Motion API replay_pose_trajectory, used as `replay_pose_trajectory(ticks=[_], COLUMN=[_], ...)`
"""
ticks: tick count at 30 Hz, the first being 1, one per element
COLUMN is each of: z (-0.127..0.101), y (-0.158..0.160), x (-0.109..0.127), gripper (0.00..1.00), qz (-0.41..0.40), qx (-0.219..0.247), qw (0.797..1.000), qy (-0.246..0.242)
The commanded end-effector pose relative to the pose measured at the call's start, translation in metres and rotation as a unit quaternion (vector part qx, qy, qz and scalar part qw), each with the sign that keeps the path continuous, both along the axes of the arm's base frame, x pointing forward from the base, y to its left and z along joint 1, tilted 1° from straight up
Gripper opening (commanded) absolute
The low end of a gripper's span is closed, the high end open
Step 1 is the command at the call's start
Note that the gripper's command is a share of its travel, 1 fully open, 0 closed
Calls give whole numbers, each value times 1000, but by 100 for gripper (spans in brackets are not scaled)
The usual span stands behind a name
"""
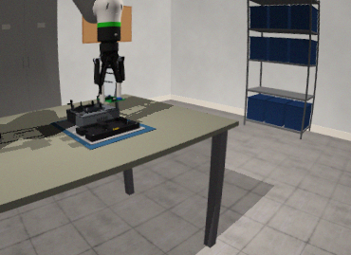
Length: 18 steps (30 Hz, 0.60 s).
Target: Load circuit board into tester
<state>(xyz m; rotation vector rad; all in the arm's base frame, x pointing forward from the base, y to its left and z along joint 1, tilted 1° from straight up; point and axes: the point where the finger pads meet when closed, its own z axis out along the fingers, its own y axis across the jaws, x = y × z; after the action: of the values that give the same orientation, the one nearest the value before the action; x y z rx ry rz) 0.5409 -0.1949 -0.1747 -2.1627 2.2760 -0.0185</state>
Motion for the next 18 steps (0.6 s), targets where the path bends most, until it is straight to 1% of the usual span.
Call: replay_pose_trajectory(ticks=[1, 18], z=[1, 4], y=[7, 57], x=[-1, -11], gripper=[46, 46], qz=[0, 0], qx=[0, 0], qw=[1000, 1000], qy=[0, 0])
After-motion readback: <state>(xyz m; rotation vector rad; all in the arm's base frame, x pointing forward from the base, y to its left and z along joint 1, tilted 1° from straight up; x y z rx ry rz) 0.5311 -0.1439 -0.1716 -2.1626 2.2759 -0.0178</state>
